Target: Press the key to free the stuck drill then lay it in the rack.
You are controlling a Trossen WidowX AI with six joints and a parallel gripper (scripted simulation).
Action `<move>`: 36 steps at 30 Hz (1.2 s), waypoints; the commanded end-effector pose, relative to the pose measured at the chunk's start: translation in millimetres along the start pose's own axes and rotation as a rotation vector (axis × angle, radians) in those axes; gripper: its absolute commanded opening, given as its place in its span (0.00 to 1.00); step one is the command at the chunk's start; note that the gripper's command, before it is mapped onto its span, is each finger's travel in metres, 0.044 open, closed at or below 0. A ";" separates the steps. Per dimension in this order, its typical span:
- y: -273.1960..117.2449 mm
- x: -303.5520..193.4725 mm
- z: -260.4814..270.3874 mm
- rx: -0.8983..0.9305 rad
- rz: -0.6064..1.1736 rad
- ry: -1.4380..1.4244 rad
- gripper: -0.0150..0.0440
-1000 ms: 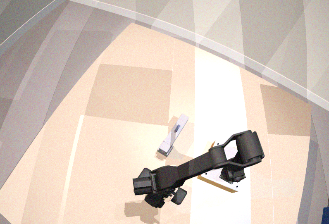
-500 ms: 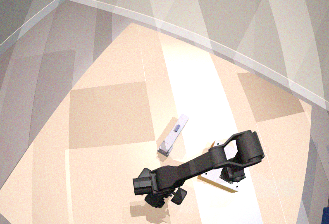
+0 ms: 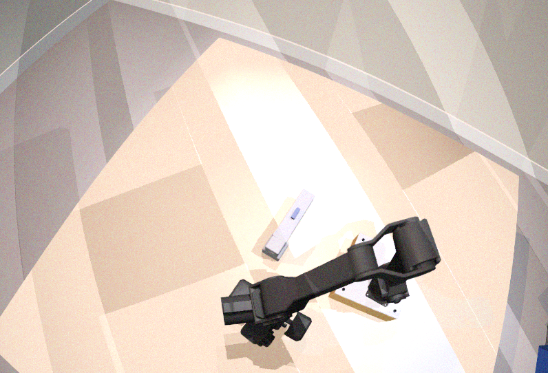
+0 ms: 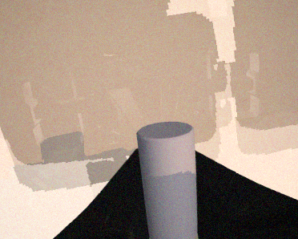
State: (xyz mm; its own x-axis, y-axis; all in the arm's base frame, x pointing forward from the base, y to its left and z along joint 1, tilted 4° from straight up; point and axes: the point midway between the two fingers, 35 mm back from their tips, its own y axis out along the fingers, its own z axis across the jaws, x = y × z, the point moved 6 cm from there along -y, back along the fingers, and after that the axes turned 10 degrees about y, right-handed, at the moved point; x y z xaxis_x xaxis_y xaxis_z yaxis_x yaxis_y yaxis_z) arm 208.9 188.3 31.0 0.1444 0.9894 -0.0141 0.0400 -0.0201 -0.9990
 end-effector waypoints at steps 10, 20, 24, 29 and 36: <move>2.4 -6.0 -2.1 -0.003 0.024 0.005 0.25; 2.4 -6.0 -2.1 -0.003 0.024 0.005 0.25; 0.0 0.0 0.0 0.000 0.000 0.000 0.30; 0.0 0.0 0.0 0.000 0.000 0.000 0.52; 0.0 0.0 0.0 0.000 0.000 0.000 0.83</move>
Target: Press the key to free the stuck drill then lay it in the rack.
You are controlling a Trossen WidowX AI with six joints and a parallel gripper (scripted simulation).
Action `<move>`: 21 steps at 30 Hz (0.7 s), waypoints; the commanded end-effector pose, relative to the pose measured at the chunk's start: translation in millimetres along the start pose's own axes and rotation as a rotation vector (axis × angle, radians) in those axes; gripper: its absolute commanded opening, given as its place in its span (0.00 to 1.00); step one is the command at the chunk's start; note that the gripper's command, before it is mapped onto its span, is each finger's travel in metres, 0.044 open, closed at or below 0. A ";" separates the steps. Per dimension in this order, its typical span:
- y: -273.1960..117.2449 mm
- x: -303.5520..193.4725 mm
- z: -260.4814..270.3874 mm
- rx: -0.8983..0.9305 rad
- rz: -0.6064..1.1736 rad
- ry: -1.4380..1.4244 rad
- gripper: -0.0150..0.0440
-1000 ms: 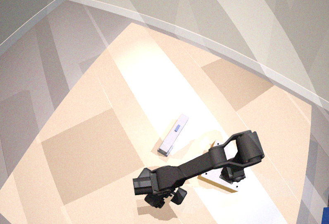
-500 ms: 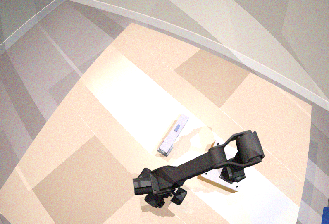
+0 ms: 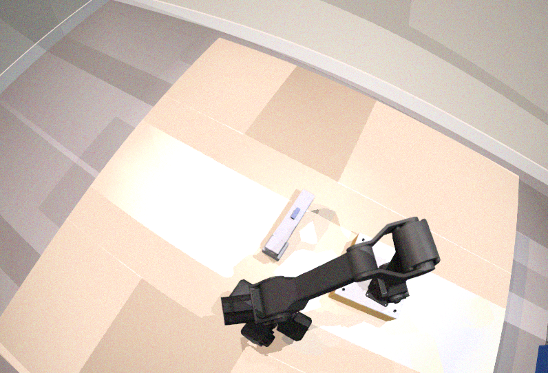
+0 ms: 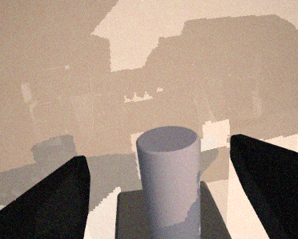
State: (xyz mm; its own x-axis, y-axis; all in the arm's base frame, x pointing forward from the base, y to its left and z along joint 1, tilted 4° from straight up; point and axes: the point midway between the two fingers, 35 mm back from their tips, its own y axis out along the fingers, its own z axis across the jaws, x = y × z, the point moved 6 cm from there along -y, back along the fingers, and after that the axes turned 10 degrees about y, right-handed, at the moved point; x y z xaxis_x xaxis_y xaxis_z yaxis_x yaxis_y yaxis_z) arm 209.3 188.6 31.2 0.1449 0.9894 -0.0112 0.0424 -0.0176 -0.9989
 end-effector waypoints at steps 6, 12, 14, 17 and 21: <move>-11.5 1.2 0.2 0.000 0.016 0.002 1.00; -42.1 1.5 2.0 -0.001 0.025 0.004 1.00; -52.6 2.4 1.5 -0.001 0.025 0.004 1.00; -67.8 3.5 0.8 -0.001 0.025 0.004 1.00; -80.4 4.1 -0.1 -0.001 0.025 0.004 1.00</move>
State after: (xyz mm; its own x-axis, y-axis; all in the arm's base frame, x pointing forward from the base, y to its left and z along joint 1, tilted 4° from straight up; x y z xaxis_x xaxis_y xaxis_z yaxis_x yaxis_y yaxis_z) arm 206.5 194.3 105.0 0.1459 0.9888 -0.0298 0.0379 -0.0357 -0.9986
